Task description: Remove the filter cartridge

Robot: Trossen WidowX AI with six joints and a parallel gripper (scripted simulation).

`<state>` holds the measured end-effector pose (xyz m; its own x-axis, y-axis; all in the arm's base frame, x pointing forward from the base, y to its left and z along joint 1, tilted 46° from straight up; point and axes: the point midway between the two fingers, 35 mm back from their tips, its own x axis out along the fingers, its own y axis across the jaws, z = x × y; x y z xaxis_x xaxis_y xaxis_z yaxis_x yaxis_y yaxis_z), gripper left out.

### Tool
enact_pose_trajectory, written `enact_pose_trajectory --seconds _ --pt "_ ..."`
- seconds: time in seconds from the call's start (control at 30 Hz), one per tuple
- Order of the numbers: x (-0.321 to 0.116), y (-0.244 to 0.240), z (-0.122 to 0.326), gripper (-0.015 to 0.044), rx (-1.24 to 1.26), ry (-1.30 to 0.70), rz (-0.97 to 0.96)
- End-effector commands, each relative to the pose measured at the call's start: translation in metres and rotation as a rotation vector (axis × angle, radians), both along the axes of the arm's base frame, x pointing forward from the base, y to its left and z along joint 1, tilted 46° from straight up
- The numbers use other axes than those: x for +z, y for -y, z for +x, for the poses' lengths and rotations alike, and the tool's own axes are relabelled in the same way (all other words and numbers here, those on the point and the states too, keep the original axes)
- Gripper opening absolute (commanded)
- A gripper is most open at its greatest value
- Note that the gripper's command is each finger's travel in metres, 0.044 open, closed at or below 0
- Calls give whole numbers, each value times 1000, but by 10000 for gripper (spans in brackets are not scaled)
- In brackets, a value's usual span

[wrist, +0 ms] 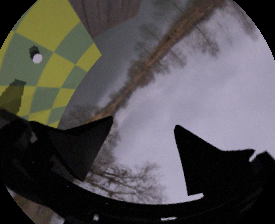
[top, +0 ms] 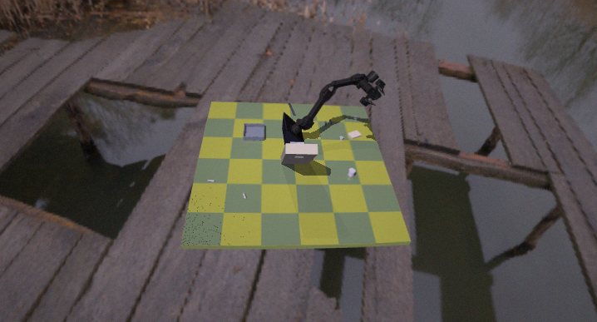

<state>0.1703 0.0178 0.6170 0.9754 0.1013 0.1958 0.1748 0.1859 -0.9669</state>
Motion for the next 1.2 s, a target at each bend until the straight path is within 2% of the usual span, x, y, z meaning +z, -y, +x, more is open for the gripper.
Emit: enact_pose_trajectory --seconds 0.0,0.13,0.33,0.53,0.73,0.97,1.17 --pt "-1 0 1 374 0 -3 1" --pt "-19 1 32 269 -2 -77 19" --pt "-79 20 102 111 -13 -273 105" --pt "-160 59 156 106 -20 -499 257" --pt "-251 110 180 106 -31 -703 502" --pt "-354 167 168 106 -40 -866 893" --pt "-438 203 126 106 -28 -906 1352"
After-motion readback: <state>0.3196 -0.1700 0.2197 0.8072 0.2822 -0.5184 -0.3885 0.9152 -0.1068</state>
